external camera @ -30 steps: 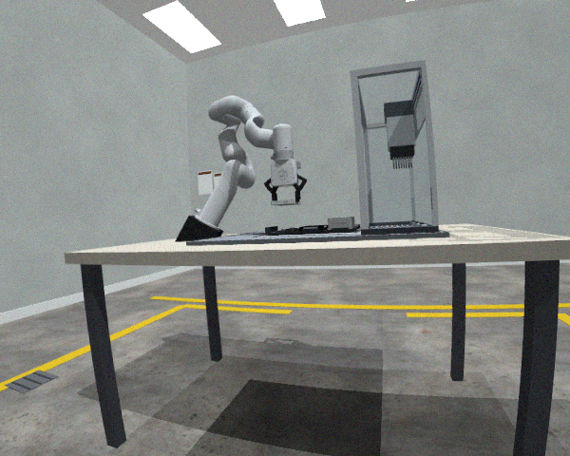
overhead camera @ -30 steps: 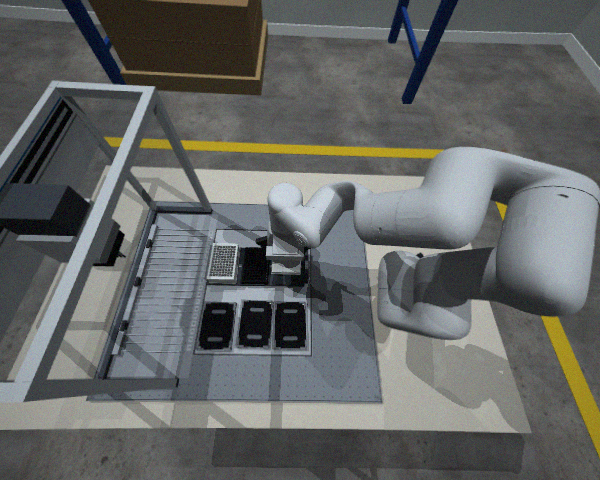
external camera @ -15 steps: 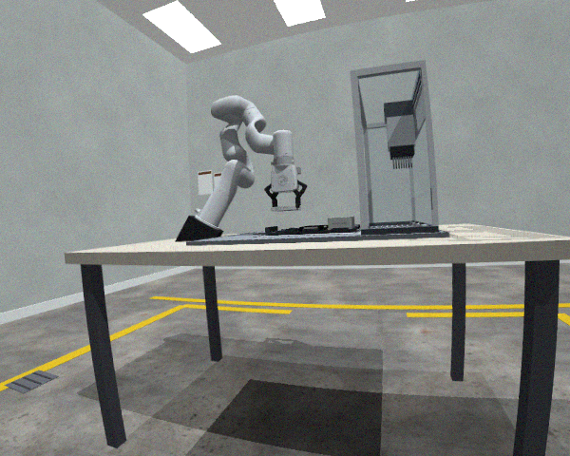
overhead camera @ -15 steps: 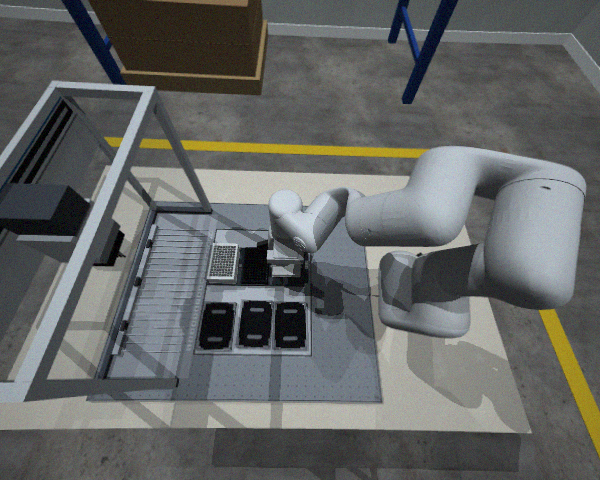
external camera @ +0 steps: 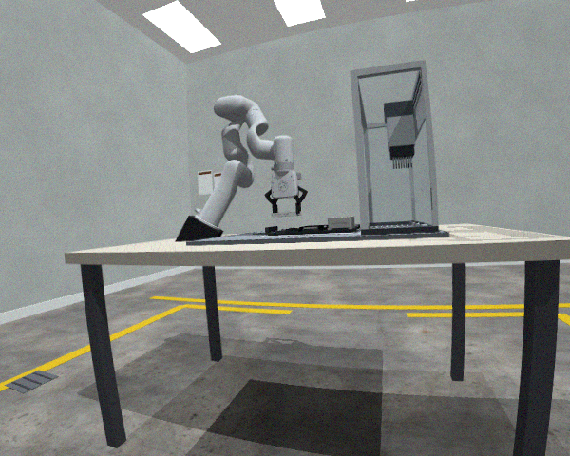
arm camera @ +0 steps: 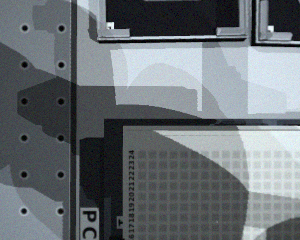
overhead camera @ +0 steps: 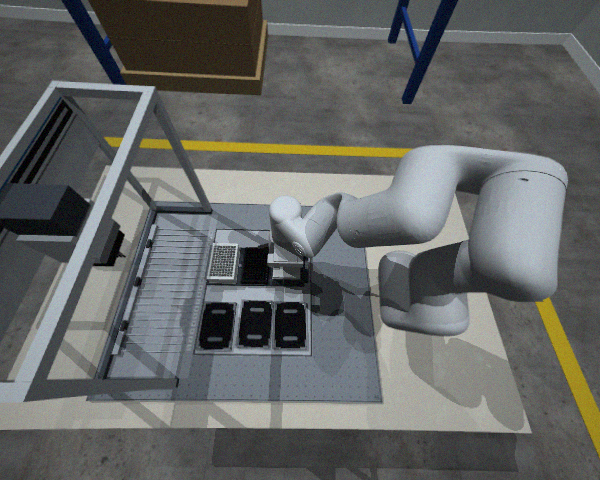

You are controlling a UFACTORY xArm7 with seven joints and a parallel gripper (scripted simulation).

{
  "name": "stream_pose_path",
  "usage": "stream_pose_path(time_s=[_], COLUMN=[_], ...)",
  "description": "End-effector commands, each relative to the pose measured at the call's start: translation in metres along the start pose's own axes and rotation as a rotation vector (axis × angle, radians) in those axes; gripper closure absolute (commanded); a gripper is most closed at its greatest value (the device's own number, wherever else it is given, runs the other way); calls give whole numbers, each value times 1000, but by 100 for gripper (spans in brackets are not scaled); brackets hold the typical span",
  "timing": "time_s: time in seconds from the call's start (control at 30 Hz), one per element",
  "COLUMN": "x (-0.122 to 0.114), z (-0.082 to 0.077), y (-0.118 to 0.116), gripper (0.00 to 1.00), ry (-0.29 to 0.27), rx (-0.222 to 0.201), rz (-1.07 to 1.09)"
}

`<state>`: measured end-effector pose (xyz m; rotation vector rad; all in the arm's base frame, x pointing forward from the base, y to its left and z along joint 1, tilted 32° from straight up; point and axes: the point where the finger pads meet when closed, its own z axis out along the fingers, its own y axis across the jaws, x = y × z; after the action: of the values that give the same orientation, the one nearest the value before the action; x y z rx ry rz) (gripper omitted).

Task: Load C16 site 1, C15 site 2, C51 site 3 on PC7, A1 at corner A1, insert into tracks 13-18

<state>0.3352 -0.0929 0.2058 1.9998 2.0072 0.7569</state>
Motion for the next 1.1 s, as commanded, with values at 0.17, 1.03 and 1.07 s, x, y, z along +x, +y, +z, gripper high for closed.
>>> stream_pose_path(time_s=[0.17,1.03,1.07], x=[-1,-1,-1], z=[15,41,41], y=[2,2,2], gripper=[100,100,100], ry=[0,0,0], rx=[-4,-4,-4], rz=[0,0,0])
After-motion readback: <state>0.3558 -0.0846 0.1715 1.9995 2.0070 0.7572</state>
